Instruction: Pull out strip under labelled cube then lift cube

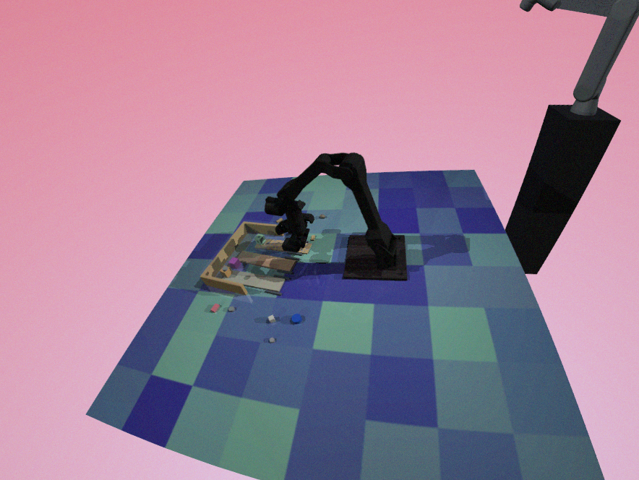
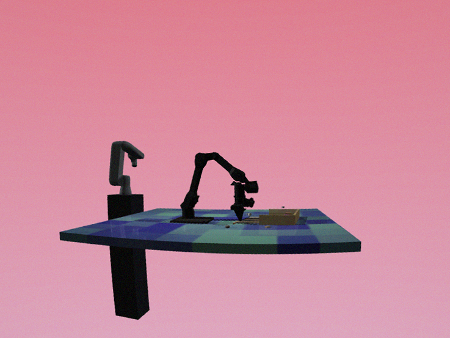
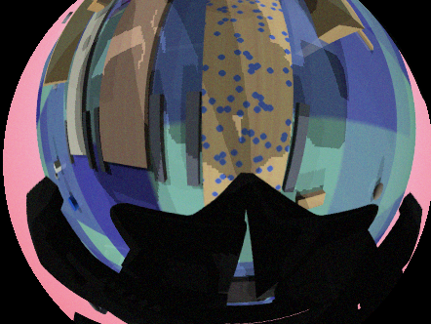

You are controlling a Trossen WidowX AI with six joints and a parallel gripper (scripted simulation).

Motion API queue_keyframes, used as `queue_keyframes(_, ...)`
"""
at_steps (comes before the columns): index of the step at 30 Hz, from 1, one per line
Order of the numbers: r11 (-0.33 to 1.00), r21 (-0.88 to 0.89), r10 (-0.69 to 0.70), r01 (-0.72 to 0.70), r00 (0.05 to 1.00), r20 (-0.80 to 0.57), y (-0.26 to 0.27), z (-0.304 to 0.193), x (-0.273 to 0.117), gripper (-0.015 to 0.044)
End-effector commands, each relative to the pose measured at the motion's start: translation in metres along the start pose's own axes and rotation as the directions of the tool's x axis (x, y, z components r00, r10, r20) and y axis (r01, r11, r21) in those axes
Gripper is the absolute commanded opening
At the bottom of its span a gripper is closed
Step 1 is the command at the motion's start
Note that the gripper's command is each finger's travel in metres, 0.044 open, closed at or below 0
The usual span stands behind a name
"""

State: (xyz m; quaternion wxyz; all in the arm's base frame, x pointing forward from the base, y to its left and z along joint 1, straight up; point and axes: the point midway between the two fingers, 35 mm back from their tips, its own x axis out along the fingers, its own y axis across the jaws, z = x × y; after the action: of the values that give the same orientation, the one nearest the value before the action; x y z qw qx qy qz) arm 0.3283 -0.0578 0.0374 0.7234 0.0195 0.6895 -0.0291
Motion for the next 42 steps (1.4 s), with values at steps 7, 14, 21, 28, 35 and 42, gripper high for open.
queue_keyframes(7, 1.0, -0.004, 0.005, -0.005, 1.0, -0.017, 0.001, -0.02, 0.004, 0.0)
queue_keyframes(14, 1.0, -0.004, 0.005, -0.005, 1.0, -0.018, 0.002, -0.031, 0.004, 0.0)
queue_keyframes(21, 1.0, -0.004, 0.005, -0.005, 1.0, -0.019, 0.002, -0.042, 0.004, 0.0)
queue_keyframes(28, 1.0, -0.004, 0.005, -0.005, 1.0, -0.02, 0.002, -0.053, 0.004, 0.0)
queue_keyframes(35, 1.0, -0.004, 0.005, -0.005, 1.0, -0.021, 0.003, -0.063, 0.004, 0.0)
queue_keyframes(42, 1.0, -0.004, 0.005, -0.005, 1.0, -0.022, 0.003, -0.074, 0.004, 0.0)
